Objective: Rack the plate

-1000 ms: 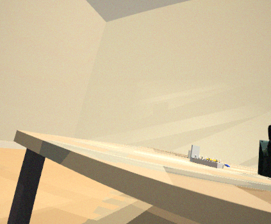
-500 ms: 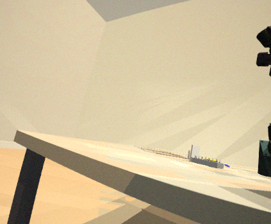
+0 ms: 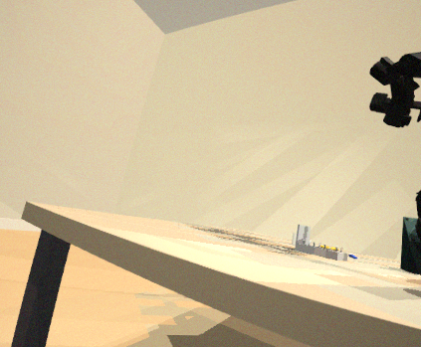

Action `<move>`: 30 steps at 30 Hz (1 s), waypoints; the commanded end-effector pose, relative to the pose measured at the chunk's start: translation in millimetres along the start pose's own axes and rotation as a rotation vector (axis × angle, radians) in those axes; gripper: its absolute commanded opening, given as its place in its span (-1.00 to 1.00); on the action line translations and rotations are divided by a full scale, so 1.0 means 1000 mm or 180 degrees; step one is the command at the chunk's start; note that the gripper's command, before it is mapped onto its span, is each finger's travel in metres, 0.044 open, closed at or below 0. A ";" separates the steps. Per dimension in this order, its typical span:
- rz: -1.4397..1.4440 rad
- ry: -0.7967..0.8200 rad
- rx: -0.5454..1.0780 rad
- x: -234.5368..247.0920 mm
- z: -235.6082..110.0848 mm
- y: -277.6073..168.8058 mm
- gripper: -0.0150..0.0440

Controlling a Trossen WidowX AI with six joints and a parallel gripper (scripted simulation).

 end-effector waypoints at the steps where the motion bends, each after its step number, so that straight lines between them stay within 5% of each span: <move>1: 0.0148 0.0008 -0.0275 -0.017 0.013 0.011 0.86; 30: 0.1314 0.1093 -0.2092 -0.104 0.105 0.120 0.86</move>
Point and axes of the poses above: the point midway between the two fingers, 35 mm back from their tips, its own z axis out along the fingers, its own x axis across the jaws, y = z × x, the point moved 6 cm from there along -z, back along the fingers, and after that the axes turned 5 degrees about z, right-handed, at the moved point
